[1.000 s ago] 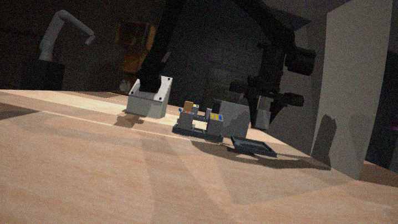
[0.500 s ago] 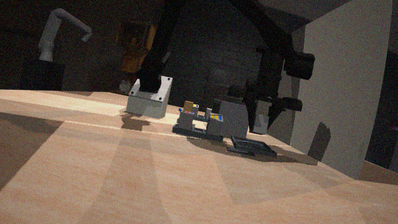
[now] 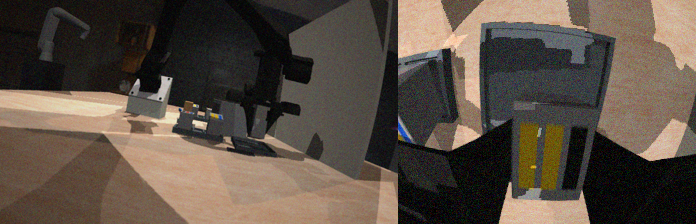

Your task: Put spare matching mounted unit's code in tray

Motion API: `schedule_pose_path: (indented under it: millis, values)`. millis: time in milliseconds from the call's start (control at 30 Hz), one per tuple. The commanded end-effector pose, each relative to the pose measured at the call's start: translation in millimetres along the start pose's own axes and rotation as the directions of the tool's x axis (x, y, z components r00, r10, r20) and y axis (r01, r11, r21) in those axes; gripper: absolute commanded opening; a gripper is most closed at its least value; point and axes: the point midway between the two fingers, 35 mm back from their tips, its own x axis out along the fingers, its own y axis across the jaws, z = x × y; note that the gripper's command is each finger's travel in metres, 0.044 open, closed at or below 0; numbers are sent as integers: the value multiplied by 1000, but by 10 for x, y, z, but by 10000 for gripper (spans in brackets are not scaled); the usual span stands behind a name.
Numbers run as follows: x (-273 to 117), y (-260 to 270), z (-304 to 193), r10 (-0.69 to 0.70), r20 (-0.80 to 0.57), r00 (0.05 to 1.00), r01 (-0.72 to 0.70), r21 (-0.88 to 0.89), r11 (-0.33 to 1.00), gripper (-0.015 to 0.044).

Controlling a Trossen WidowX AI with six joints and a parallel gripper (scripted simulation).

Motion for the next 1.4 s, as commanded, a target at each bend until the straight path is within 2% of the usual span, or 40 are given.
schedule_pose_path:
  millis: [0,233,800,867,1067,1367]
  values:
    - [38,19,8,1,-1,1000,-1,-6,1000,0]
    - [92,33,4,1,-3,1000,-1,-6,1000,0]
    - [63,16,-6,0,-2,1000,0,0,1000,440]
    - [-51,-2,3,0,1,1000,0,0,1000,440]
    - [-968,24,15,3,2,1000,-3,-7,1000,440]
    - [-997,30,13,3,1,1000,-3,-7,1000,440]
